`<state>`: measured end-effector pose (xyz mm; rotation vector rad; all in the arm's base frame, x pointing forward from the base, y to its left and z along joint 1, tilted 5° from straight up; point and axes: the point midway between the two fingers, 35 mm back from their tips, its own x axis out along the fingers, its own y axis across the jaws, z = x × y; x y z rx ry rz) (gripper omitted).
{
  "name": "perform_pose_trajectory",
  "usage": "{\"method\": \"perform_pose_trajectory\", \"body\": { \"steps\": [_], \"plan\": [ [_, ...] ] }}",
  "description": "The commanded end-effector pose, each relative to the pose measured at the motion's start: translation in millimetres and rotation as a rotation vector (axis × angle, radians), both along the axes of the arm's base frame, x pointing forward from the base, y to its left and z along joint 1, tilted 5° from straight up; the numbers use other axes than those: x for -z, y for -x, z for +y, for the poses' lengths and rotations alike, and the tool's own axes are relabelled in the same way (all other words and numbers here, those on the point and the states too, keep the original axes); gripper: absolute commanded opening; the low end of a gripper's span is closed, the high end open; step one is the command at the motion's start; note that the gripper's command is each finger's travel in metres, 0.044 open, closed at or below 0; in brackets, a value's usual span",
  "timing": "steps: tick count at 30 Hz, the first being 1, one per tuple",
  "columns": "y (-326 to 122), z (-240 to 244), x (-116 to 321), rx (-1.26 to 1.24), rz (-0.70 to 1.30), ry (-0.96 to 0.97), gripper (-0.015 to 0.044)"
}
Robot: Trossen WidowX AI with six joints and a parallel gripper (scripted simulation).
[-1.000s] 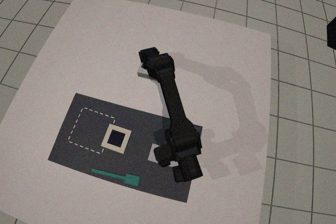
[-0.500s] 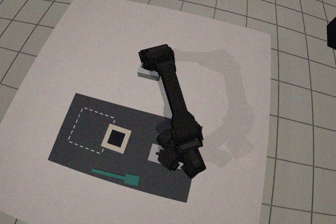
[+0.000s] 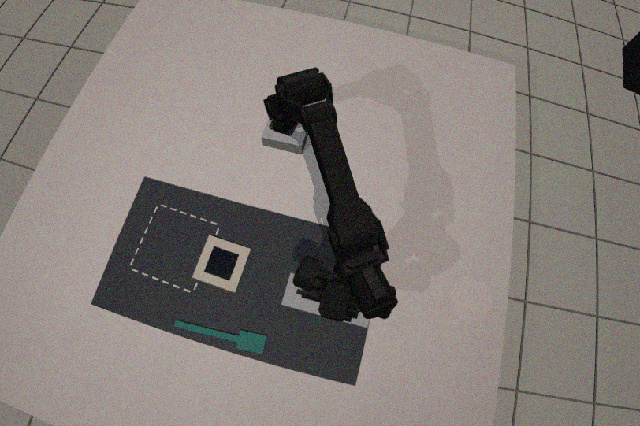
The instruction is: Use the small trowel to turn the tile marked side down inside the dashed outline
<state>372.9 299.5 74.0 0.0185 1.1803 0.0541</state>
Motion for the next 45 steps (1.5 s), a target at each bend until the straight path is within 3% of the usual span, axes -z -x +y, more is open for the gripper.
{"method": "perform_pose_trajectory", "body": {
  "steps": [1,21,45],
  "plan": [
    [2.8,0.0,2.7,-0.107,-0.036,0.041,0.0300],
    [16.5,-7.1,9.1,-0.681,-0.251,0.324,0.0300],
    [40.3,-36.4,24.1,-1.290,-0.426,0.838,0.0300]
  ]
}}
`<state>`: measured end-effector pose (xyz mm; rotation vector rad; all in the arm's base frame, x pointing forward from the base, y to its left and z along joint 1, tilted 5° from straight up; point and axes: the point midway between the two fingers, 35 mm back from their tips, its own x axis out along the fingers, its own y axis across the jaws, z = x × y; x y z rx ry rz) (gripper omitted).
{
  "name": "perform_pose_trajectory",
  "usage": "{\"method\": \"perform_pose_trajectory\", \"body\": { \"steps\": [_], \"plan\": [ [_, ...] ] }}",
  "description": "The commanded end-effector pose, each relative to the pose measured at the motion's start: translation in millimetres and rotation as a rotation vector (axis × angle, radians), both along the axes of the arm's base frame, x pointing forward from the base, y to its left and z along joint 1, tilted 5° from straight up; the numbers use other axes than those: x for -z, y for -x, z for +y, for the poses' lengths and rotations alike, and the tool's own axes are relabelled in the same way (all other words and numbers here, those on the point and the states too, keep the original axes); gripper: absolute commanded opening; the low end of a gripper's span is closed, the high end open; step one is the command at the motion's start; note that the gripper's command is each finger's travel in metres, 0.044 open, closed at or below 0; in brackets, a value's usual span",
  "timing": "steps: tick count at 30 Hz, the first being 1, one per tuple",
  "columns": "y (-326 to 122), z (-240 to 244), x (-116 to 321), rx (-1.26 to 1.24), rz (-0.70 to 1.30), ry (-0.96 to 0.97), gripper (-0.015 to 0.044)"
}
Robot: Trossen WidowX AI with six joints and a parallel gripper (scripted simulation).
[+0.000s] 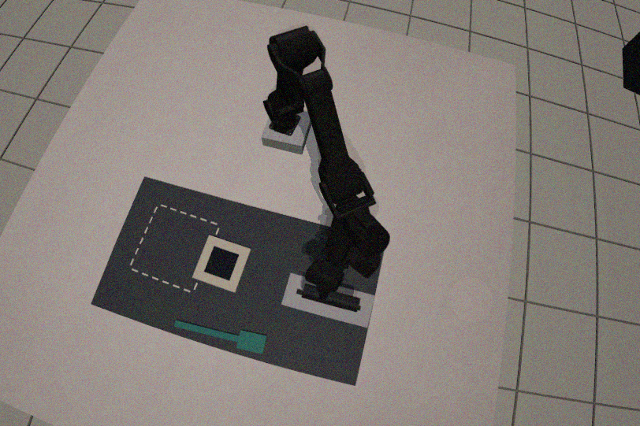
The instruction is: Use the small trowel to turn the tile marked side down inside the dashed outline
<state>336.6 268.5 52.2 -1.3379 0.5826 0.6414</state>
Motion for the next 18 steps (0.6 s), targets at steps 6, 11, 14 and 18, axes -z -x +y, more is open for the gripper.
{"method": "perform_pose_trajectory", "body": {
  "steps": [6,11,14,18],
  "plan": [
    [9.7,-12.9,4.2,-0.153,-0.075,0.171,0.0300],
    [8.9,-12.7,4.8,-0.153,-0.075,0.171,0.0300],
    [5.5,-12.0,7.4,-0.153,-0.075,0.171,0.0300],
    [0.7,-11.0,11.1,-0.153,-0.075,0.171,0.0300]
  ]
}}
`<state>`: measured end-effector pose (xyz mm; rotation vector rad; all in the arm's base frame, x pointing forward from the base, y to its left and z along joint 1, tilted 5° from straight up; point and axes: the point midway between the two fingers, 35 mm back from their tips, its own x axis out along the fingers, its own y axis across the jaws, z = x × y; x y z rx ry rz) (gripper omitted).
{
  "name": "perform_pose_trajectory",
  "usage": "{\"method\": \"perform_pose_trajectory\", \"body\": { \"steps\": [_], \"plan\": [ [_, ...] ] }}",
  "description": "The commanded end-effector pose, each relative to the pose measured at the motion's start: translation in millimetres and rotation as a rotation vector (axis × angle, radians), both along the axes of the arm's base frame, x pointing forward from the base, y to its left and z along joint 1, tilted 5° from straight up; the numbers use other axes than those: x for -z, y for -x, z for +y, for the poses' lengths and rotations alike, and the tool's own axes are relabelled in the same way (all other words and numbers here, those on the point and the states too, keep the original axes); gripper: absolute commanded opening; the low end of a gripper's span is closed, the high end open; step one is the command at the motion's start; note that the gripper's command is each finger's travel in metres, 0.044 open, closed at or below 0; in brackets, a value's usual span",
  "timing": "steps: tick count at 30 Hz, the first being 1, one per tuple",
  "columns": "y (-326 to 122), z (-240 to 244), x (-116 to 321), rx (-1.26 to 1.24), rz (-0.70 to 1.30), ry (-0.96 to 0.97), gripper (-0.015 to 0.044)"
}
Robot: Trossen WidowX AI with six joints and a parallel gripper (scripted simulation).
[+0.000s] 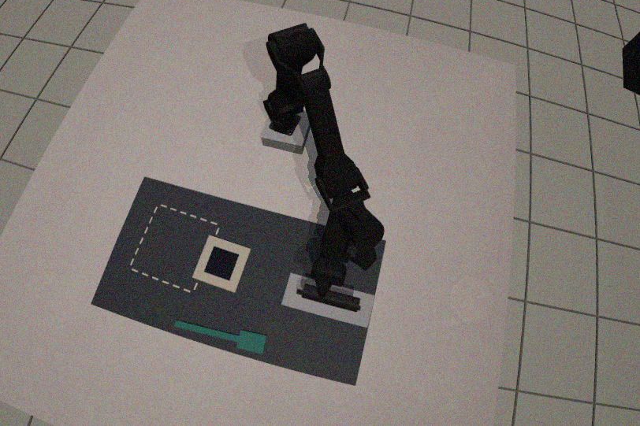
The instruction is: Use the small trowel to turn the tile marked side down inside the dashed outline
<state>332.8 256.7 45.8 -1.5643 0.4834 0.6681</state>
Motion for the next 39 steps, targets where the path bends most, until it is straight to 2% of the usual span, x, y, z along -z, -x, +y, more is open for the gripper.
{"method": "perform_pose_trajectory", "body": {
  "steps": [1,32,37,39],
  "plan": [
    [-4.2,1.0,5.7,-0.005,0.004,0.007,0.0300],
    [-39.1,4.4,36.4,-0.005,0.000,0.007,0.0300],
    [-39.1,4.4,36.4,-0.005,0.000,0.007,0.0169],
    [-39.1,4.4,36.4,-0.005,0.000,0.007,0.0155]
  ]
}}
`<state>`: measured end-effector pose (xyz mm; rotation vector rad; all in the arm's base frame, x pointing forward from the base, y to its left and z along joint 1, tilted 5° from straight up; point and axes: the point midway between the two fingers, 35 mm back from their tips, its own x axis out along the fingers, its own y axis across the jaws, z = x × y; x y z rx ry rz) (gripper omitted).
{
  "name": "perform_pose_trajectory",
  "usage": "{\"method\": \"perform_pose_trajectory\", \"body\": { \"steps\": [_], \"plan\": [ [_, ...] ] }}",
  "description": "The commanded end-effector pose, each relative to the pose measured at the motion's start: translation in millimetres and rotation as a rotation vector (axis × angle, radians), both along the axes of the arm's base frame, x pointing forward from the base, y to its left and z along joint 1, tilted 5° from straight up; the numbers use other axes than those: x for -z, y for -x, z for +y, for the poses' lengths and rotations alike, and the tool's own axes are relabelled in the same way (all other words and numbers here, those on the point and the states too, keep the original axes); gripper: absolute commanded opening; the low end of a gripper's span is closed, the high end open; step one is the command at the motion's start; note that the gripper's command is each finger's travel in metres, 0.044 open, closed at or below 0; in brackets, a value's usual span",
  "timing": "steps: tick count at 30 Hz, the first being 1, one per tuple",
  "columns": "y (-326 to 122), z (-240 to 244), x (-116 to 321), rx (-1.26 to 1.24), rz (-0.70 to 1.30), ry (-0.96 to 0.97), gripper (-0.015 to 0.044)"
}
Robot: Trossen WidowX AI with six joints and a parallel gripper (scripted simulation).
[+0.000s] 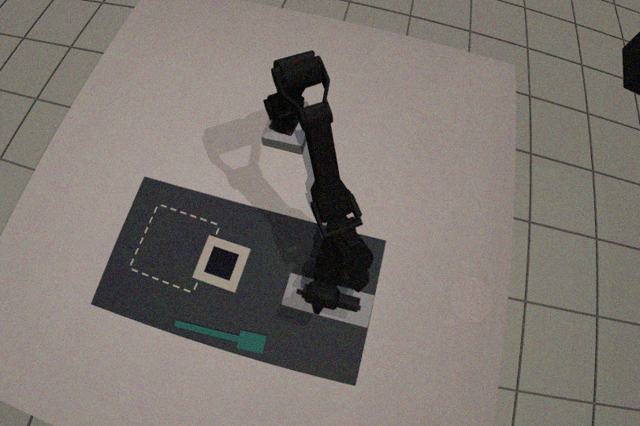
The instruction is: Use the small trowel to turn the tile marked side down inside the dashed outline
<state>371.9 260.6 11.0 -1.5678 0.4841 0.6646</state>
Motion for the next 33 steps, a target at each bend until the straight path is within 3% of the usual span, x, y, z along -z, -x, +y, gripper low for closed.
{"method": "perform_pose_trajectory", "body": {
  "steps": [1,21,29,33],
  "plan": [
    [-0.1,0.5,1.6,-0.006,0.003,0.004,0.0149],
    [-0.2,0.6,0.4,-0.006,0.003,0.003,0.0000],
    [-2.1,2.9,-53.8,-0.004,0.003,0.003,0.0000],
    [-1.9,2.7,-59.0,-0.004,0.003,0.003,0.0000]
  ]
}}
